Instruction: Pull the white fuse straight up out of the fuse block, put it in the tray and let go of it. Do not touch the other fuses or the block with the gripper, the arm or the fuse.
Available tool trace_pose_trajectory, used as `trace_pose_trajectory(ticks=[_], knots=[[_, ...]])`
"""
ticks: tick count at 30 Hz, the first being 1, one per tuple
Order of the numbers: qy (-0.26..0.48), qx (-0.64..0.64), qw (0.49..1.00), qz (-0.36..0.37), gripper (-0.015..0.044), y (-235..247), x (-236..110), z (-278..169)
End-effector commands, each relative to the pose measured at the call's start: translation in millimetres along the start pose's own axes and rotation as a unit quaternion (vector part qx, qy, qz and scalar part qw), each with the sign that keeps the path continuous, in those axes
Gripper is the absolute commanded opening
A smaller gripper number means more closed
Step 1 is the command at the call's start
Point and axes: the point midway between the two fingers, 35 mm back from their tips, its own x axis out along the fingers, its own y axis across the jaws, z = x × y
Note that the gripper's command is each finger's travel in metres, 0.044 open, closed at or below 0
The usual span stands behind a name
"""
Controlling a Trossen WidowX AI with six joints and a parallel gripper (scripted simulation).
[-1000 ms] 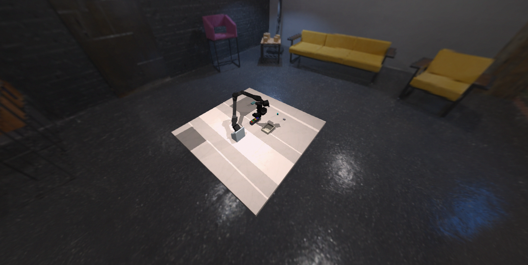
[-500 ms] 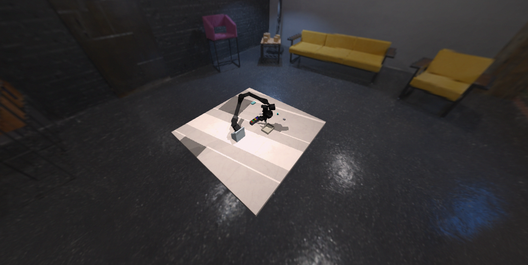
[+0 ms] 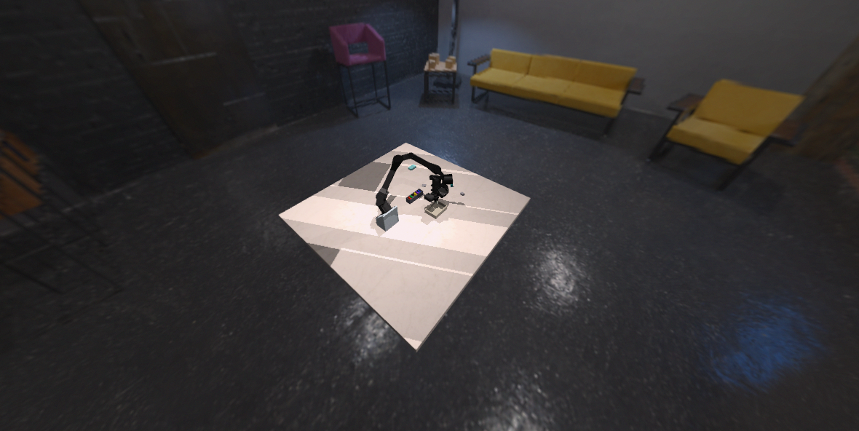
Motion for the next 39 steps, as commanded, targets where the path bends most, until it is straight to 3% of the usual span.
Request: trace_pose_trajectory(ticks=[1, 25, 37, 39], knots=[[0.0, -0.001, 1.0, -0.001, 0.0, 0.6, 6.6, 1.0], [0.001, -0.002, 1.0, 0.0, 0.0, 0.2, 36.3, 0.4], [-0.002, -0.006, 1.0, 0.001, 0.0315, 2.2, 33.5, 1.1], [-0.002, -0.005, 1.0, 0.0, 0.033, 2.0, 21.6, 1.3]])
